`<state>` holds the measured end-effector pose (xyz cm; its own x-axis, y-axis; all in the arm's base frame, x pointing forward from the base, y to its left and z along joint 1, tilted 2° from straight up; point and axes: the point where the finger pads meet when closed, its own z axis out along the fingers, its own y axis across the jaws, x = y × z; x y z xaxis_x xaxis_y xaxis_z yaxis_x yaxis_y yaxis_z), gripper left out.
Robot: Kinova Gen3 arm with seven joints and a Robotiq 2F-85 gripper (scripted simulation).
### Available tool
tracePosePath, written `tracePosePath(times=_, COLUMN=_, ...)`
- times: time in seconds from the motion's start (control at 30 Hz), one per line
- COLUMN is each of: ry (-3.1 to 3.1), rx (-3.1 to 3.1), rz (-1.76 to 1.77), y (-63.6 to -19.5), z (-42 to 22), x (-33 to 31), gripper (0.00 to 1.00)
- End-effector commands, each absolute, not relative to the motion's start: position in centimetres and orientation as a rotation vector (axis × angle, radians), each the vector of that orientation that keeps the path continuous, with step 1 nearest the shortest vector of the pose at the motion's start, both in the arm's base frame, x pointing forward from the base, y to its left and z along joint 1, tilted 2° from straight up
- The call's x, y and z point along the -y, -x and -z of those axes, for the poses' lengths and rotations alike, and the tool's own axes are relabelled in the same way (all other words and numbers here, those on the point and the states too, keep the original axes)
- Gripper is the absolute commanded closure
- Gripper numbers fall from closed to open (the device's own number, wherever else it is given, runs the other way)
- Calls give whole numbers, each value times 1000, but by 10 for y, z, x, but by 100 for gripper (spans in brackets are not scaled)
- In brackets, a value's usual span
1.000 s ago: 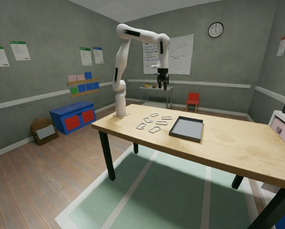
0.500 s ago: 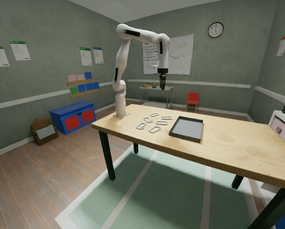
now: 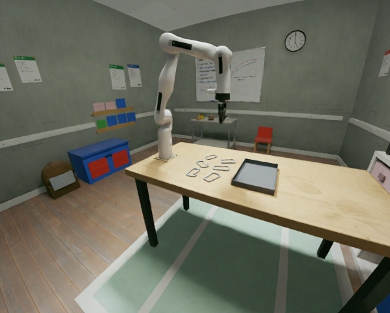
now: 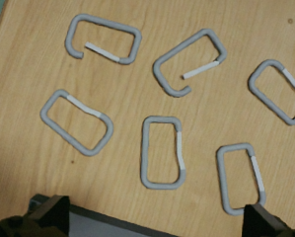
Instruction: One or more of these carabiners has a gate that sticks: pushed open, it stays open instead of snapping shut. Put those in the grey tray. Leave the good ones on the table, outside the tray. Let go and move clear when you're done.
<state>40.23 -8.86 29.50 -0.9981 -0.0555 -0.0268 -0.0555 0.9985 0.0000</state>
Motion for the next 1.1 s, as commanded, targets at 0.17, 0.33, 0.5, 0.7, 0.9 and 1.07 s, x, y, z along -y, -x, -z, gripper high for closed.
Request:
tracePosePath(times=0.17, ry=70, rx=-3113, rz=4, y=-403, z=-296, x=87, gripper=0)
tracePosePath(times=0.33, ry=70, rx=-3113, rz=4, y=-406, z=-236, x=83, gripper=0)
tracePosePath(times=0.5, ry=70, rx=-3113, rz=4, y=-406, z=-236, x=83, gripper=0)
tracePosePath(times=0.7, ry=70, rx=-3113, rz=4, y=-406, z=-236, x=83, gripper=0)
tracePosePath(times=0.9, ry=69, rx=-3109, rz=5, y=-409, z=-178, x=79, gripper=0)
tracePosePath(times=1.07, ry=69, rx=-3109, rz=5, y=-409, z=-178, x=79, gripper=0)
